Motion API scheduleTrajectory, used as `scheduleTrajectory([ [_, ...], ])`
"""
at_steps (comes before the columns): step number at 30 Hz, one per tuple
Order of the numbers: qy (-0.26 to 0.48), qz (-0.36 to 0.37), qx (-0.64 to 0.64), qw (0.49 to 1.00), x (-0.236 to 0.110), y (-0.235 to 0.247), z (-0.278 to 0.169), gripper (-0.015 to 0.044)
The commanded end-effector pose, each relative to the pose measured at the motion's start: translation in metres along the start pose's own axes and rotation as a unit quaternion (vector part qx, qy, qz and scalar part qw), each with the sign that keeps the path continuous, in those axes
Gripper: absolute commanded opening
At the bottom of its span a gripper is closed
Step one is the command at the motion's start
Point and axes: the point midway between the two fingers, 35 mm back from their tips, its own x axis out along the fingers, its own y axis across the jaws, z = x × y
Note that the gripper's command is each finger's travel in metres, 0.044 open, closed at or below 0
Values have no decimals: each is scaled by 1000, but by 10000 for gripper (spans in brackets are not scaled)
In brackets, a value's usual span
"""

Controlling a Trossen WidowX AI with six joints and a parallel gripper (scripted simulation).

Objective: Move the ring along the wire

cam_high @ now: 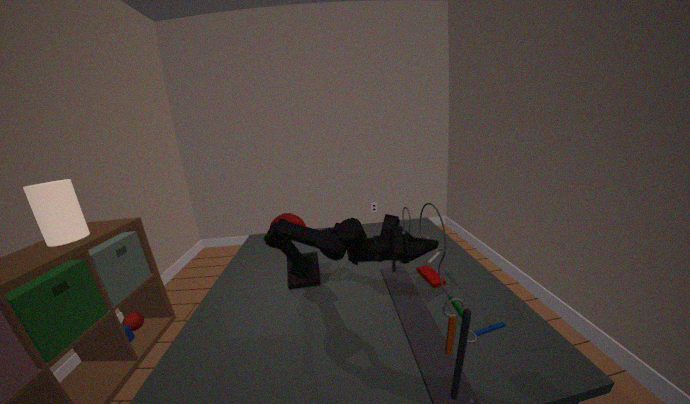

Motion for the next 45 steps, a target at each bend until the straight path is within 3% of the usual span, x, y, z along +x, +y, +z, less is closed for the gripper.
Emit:
scheduleTrajectory([
  [1,46,4,30,998,0,5,-46,160],
  [12,47,10,136,990,3,15,-97,160],
  [18,14,48,164,985,-1,32,-141,160],
  [31,11,169,290,942,-77,92,-278,160],
  [39,11,173,297,939,-81,95,-283,160],
  [45,8,170,296,940,-40,86,-247,160],
])
